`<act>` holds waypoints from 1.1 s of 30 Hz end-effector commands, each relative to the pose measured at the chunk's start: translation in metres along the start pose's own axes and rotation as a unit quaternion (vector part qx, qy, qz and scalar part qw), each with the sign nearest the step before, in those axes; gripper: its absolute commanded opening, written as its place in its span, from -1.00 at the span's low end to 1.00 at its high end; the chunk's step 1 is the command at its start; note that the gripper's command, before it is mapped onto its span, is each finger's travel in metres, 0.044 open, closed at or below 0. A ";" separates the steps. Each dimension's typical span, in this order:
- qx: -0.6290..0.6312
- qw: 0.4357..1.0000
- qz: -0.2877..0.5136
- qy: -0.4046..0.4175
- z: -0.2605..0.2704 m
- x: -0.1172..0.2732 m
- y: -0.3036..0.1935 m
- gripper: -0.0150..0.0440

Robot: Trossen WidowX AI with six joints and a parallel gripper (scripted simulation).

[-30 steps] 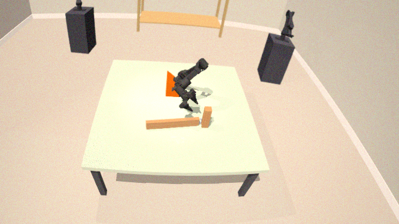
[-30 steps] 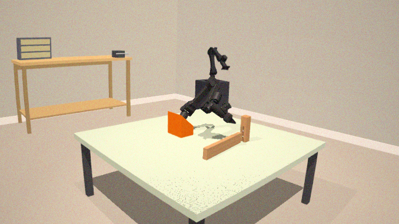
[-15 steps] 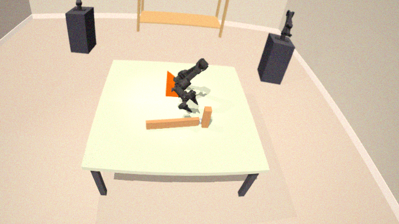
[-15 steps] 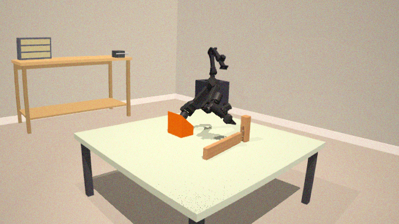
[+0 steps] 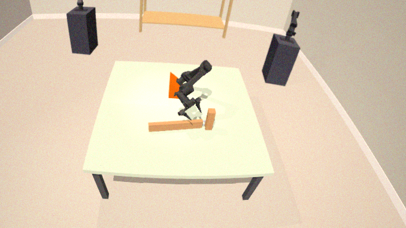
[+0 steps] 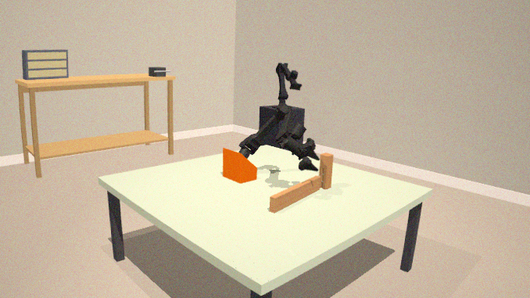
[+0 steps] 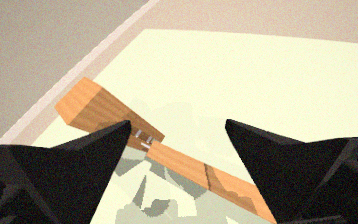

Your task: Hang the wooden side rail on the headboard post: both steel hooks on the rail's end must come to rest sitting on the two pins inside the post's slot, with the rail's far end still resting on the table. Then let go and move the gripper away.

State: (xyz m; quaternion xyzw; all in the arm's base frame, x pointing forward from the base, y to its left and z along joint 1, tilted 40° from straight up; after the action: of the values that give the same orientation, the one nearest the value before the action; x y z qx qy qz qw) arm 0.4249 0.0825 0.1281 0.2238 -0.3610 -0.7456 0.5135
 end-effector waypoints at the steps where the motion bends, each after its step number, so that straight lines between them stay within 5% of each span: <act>1: -0.240 0.966 0.016 -0.091 -0.046 -0.019 0.020 1.00; 33: -0.621 0.706 0.088 -0.328 -0.041 -0.018 0.019 1.00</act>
State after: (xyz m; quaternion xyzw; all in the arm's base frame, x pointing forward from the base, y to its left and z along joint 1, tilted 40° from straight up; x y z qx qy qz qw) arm 0.4894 0.0825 0.1177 -0.1810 -0.1037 -0.8333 0.5120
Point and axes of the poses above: the point midway between the two fingers, 35 mm back from their tips, its own x axis back along the fingers, its own z axis across the jaws, y = z × x, the point moved 1 cm from there along x, back along the fingers, and after that the axes turned 6 degrees about x, right-handed, at the moved point
